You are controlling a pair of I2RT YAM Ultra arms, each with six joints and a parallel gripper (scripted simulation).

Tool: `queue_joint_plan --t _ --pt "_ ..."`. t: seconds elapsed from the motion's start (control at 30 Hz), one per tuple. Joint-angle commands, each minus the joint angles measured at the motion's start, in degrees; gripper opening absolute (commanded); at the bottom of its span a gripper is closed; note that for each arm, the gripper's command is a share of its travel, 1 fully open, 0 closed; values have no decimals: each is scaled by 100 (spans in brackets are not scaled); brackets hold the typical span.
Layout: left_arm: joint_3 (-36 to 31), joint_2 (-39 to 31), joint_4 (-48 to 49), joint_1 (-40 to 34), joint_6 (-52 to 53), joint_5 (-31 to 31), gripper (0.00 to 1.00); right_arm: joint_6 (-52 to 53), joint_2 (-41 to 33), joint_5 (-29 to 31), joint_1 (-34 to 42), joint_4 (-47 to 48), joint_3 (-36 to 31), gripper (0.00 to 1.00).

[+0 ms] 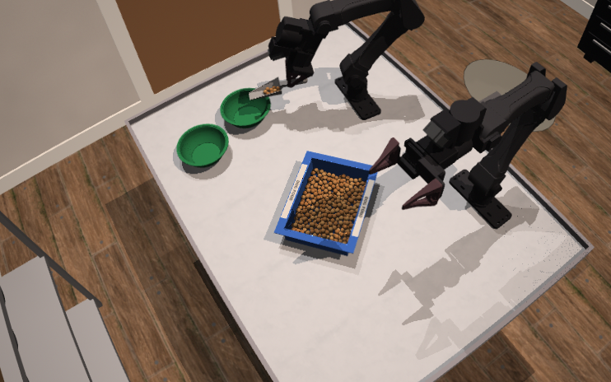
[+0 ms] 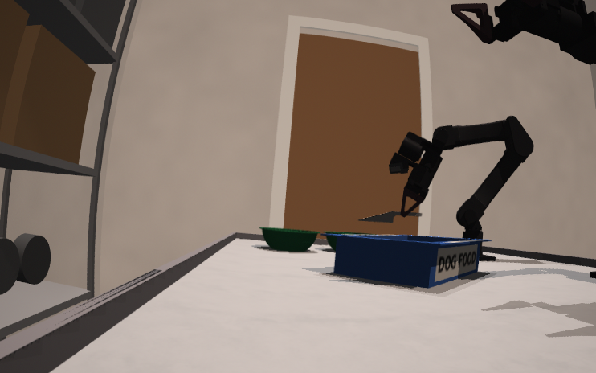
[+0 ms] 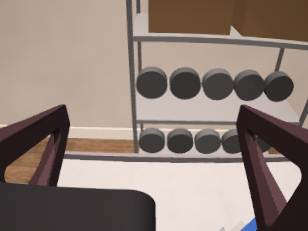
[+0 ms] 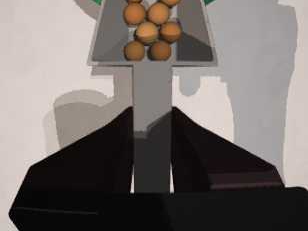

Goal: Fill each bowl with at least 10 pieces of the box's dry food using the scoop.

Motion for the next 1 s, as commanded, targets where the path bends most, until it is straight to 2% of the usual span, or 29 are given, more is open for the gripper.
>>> queue_joint_plan --t 0.0,0.43,0.7,0.77,0.97 --pt "94 -58 41 -1 1 1 100 32 206 34 80 -153 377 0" --pt "94 -58 40 -1 1 1 100 45 1065 53 44 -939 1342 0" --pt "94 -58 41 -1 1 1 100 41 865 39 51 -943 1430 0" --pt "94 -58 40 -1 1 1 100 19 644 6 -37 -715 889 0" --pt "94 -58 40 -1 1 1 100 -20 -177 -20 -53 -449 481 0"
